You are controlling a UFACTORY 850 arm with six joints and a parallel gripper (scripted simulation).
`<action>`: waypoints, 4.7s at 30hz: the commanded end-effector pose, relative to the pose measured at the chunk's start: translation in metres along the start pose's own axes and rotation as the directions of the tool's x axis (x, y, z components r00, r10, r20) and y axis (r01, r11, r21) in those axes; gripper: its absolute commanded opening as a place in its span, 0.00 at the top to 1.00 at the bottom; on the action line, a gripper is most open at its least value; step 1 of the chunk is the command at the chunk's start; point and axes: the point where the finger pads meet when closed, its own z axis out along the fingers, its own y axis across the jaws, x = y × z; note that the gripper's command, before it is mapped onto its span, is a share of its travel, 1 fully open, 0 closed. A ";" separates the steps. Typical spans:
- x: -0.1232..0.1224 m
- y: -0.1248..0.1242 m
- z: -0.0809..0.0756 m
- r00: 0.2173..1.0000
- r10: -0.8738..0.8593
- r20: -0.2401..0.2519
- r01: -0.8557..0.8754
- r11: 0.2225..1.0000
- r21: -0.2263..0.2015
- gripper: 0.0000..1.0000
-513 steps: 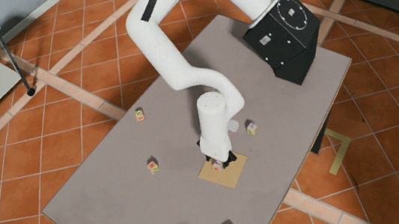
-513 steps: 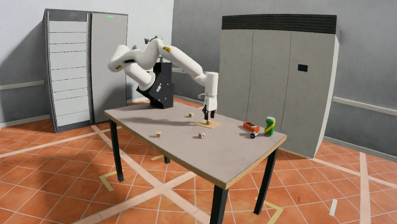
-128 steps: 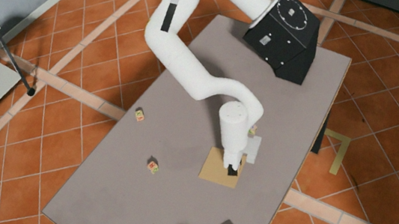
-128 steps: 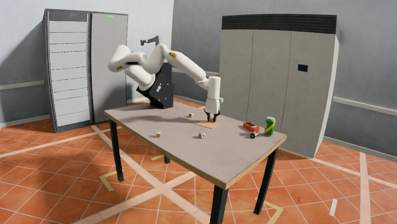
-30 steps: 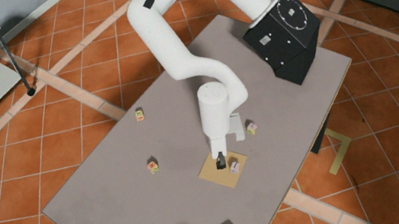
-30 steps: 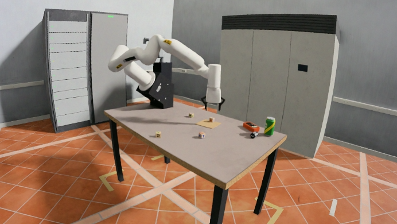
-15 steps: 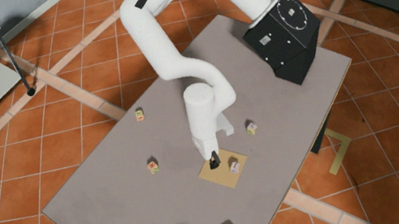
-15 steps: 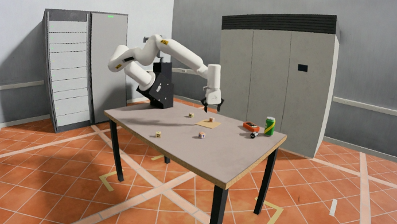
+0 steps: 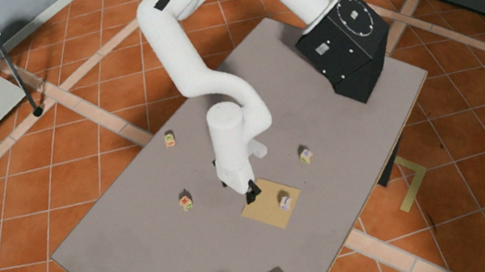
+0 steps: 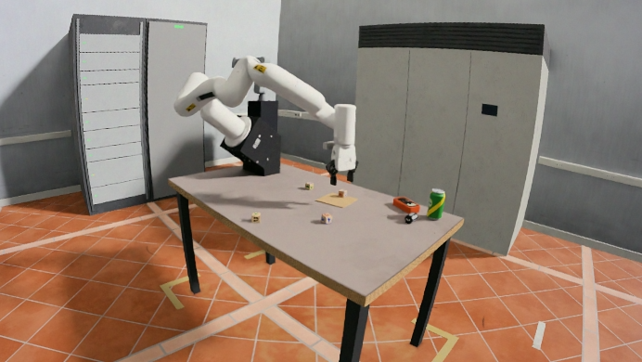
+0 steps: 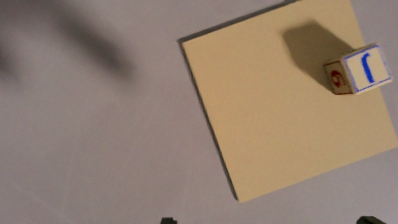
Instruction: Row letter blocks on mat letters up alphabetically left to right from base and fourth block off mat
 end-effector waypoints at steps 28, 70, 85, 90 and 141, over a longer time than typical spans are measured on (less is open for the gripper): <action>-0.050 -0.069 0.002 0.731 -0.682 -0.008 0.682 0.731 -0.004 0.00; -0.094 -0.149 0.007 0.049 -0.999 -0.013 0.999 0.049 -0.008 0.00; -0.094 -0.149 0.007 0.049 -0.999 -0.013 0.999 0.049 -0.008 0.31; -0.094 -0.149 0.007 0.049 -0.999 -0.013 0.999 0.049 -0.008 0.31; -0.095 -0.150 0.054 0.049 -0.999 -0.013 0.999 0.049 -0.008 0.31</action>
